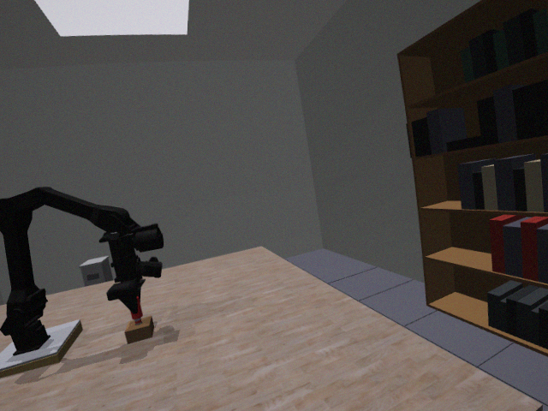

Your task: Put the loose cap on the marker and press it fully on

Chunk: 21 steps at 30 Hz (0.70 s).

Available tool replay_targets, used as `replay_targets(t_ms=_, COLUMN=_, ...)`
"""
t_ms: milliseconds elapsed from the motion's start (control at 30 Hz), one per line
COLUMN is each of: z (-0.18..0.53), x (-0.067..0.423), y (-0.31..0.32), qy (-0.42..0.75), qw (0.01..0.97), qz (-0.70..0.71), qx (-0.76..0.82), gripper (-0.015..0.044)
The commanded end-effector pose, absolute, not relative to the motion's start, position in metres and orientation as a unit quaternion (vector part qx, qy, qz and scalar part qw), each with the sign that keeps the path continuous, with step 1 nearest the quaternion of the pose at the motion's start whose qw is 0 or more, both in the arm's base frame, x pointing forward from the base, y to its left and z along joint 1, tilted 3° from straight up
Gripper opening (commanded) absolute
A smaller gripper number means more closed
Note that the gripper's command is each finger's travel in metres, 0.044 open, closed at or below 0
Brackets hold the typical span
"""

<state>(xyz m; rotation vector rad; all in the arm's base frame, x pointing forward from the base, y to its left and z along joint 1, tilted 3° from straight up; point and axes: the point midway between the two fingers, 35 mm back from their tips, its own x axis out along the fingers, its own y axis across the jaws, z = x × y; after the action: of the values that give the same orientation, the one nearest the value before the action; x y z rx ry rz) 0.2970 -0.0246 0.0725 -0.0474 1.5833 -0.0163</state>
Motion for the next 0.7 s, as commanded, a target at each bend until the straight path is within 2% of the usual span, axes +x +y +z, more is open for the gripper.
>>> replay_targets(t_ms=0, z=0.0697, x=0.2958, y=-0.0251, qy=0.713, qw=0.701, qz=-0.007, qx=-0.023, gripper=0.0)
replay_targets(t_ms=367, z=0.0695, x=0.2957, y=-0.0251, qy=0.713, qw=0.701, qz=-0.007, qx=-0.023, gripper=0.0)
replay_targets(t_ms=667, z=0.0701, x=0.296, y=-0.0248, qy=0.712, qw=0.702, qz=-0.007, qx=-0.021, gripper=0.0236)
